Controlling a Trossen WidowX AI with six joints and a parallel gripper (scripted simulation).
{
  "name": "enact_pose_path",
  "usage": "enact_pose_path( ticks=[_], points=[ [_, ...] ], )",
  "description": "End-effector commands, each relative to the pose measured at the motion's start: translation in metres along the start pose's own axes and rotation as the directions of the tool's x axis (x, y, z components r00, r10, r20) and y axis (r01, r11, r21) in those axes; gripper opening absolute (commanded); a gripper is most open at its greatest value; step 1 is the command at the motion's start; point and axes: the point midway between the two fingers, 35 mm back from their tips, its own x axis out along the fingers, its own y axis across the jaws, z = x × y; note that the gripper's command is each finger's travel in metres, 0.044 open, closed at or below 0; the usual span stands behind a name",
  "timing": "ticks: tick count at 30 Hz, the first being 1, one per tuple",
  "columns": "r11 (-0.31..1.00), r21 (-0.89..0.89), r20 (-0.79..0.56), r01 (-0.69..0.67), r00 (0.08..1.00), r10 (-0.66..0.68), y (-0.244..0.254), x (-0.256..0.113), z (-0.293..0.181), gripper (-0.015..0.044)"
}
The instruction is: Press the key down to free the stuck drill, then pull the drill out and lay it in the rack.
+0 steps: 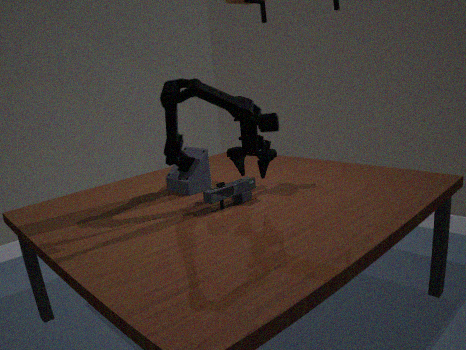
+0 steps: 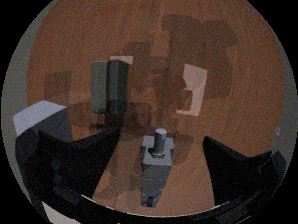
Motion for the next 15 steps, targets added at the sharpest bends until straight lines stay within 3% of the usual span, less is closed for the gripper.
enact_pose_path(
  ticks=[1,15],
  points=[
    [1.0,-0.007,0.003,-0.005,1.0,0.005,0.001,0.002,0.001,0.044],
    [1.0,-0.008,0.004,-0.004,1.0,0.004,0.0,0.023,-0.004,0.044]
  ],
)
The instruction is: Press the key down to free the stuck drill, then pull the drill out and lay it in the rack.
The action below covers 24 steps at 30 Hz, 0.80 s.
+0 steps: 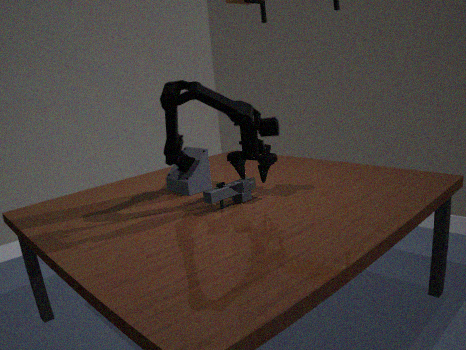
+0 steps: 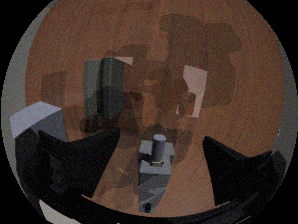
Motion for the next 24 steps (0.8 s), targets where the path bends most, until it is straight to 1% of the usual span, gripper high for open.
enact_pose_path(
  ticks=[1,18,24],
  points=[
    [1.0,-0.005,-0.008,-0.006,1.0,0.006,0.002,0.01,-0.004,0.044],
    [1.0,-0.005,-0.012,-0.006,1.0,0.006,0.004,0.036,-0.012,0.044],
    [1.0,-0.005,-0.012,-0.006,1.0,0.006,0.004,0.037,-0.012,0.044]
  ],
)
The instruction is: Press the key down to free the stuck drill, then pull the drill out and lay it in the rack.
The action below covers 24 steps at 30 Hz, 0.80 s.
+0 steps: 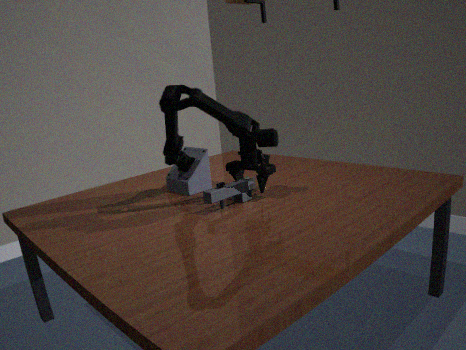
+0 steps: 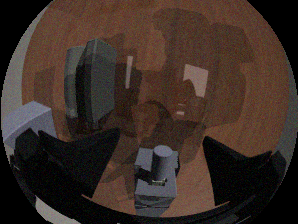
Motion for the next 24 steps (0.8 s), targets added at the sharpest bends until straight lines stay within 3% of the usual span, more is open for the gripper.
enact_pose_path(
  ticks=[1,16,24],
  points=[
    [1.0,0.0,0.0,0.0,1.0,0.0,0.0,0.0,0.0,0.0414],
    [1.0,0.0,0.0,0.0,1.0,0.0,0.0,0.0,0.0,0.002],
    [1.0,-0.001,-0.001,0.0,1.0,0.0,0.0001,0.0,0.0005,0.0]
  ],
)
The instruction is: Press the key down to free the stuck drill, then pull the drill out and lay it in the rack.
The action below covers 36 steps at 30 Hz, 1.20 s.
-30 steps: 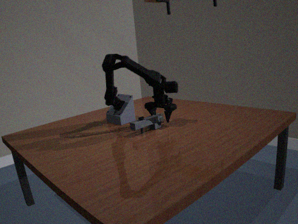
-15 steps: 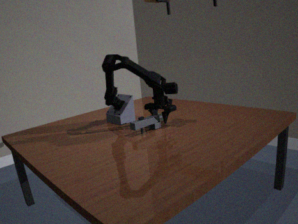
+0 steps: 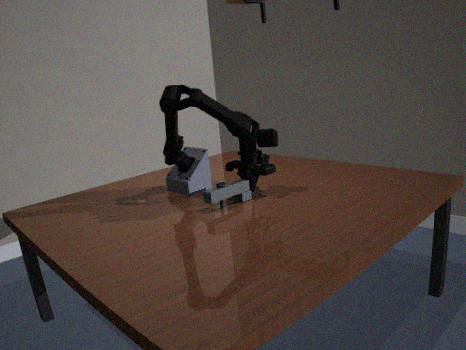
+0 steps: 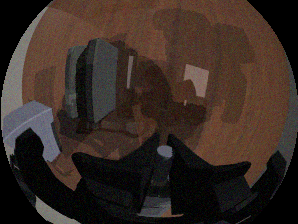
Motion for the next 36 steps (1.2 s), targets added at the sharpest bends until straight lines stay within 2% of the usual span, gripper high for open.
enact_pose_path(
  ticks=[1,36],
  points=[
    [1.0,0.0,-0.003,0.002,1.0,-0.002,-0.001,0.0,0.002,0.0],
    [1.0,-0.003,-0.004,0.001,1.0,-0.001,-0.001,0.0,0.049,0.0]
  ],
)
